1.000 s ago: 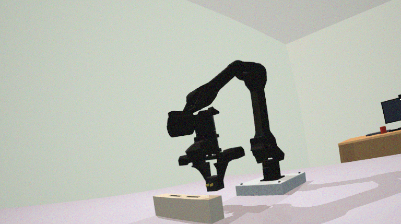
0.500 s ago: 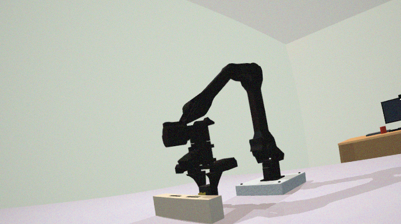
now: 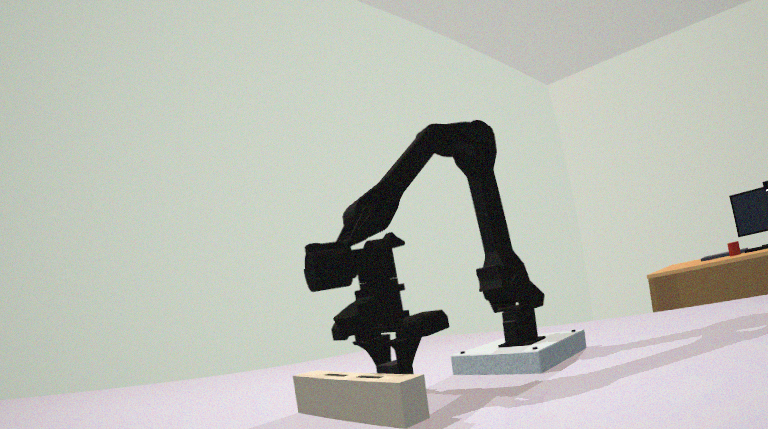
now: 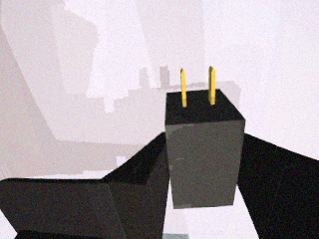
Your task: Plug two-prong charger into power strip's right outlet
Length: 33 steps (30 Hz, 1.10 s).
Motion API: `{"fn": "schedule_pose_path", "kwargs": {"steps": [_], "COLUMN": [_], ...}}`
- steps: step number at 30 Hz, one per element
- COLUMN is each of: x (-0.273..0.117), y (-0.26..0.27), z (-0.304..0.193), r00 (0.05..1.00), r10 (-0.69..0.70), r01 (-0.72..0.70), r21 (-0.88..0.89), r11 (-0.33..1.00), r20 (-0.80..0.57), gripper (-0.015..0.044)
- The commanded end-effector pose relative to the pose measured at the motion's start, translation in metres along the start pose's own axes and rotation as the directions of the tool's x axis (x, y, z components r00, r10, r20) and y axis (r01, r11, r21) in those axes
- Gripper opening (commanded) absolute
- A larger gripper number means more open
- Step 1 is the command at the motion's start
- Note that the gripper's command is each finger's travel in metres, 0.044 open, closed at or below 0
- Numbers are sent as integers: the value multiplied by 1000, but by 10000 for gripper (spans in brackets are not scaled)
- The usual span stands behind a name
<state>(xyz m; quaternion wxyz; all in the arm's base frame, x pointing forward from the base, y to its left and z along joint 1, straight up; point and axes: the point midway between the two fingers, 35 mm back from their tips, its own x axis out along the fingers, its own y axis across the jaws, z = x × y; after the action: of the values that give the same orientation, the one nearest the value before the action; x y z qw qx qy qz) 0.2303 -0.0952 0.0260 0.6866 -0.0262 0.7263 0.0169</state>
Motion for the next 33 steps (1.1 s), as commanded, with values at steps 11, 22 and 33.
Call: {"fn": "schedule_pose_path", "kwargs": {"steps": [11, 22, 33], "x": [0, 1, 2], "y": [-3, -4, -4], "z": [22, 36, 41], "r00": [1000, 1000, 1000], "r10": [1, 2, 2], "r01": [-2, -2, -2], "r21": [14, 22, 24], "r11": [1000, 1000, 1000], "r20": [8, 9, 10], "gripper": [0, 0, 0]}}
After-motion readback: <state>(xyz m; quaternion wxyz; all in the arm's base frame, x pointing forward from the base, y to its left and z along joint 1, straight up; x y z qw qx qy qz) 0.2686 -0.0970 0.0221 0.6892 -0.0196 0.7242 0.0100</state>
